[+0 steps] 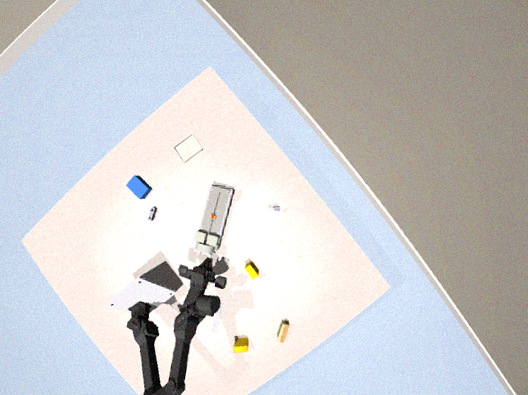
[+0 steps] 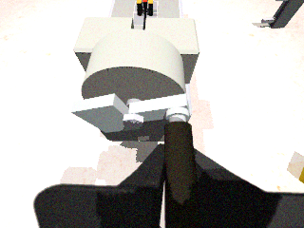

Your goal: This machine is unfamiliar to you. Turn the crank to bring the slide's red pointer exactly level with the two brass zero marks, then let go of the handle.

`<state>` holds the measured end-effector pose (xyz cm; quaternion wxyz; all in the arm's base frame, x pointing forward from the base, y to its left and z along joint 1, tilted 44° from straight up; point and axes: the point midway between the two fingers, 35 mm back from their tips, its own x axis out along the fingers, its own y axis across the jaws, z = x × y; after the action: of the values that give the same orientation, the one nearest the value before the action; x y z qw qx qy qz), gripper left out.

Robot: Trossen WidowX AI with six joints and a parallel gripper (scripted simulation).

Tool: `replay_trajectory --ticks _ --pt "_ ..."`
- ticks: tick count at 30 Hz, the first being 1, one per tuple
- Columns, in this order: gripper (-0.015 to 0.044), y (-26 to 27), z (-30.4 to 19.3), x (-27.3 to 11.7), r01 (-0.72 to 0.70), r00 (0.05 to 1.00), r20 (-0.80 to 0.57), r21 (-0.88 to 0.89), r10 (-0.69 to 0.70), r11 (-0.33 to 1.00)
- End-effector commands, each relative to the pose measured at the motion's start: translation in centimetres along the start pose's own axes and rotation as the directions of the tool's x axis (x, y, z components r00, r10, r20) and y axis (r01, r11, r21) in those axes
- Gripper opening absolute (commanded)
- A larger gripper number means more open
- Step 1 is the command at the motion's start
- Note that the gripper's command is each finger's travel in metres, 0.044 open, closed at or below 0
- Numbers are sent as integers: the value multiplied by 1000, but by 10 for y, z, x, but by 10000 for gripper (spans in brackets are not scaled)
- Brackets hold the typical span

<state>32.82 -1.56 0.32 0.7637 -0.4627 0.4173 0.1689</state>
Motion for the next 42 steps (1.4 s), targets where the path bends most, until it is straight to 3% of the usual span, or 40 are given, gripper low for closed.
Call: replay_trajectory --ticks 1,42 --pt "0 0 0 0 1 1000 1 -3 -1 1000" --pt "0 0 -16 17 1 1000 0 -3 -1 1000"
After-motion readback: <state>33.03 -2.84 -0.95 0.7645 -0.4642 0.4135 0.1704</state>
